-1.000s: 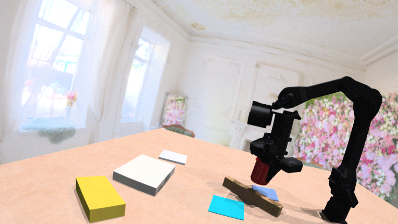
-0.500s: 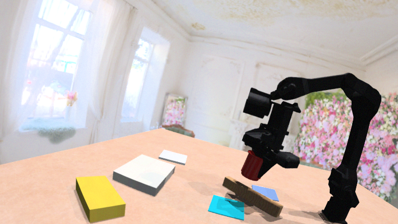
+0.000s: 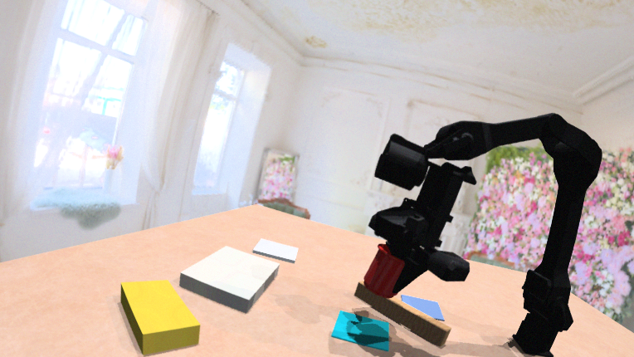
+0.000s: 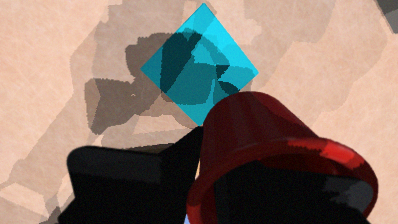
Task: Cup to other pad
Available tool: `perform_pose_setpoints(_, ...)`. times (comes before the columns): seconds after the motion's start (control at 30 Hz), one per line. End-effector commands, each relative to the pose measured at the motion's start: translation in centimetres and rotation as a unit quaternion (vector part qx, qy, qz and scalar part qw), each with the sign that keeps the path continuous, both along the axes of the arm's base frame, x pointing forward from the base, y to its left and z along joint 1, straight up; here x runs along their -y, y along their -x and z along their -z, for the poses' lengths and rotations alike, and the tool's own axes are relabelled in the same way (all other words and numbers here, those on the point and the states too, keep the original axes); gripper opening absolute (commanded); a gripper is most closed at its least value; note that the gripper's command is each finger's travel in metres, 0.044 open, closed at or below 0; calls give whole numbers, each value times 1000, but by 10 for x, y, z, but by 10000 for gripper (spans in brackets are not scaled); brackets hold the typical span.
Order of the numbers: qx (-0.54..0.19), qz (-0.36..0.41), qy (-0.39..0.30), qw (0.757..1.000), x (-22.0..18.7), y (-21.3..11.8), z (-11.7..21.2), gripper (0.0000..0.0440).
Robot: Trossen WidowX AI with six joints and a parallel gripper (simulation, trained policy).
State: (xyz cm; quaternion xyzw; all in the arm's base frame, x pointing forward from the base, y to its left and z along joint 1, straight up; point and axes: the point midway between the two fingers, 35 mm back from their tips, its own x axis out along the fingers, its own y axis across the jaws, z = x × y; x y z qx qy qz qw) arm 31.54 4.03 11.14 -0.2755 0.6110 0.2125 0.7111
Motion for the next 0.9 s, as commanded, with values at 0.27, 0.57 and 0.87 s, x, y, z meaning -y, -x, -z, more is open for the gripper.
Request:
perform_pose_setpoints(0.27, 12, -14, -3, 1000, -35, -12, 17, 0)
perform_pose_setpoints(0.57, 10, -12, 5, 1000, -41, -10, 45, 20)
perform_pose_setpoints(0.87, 19, -7, -4, 1000, -41, -11, 50, 77)
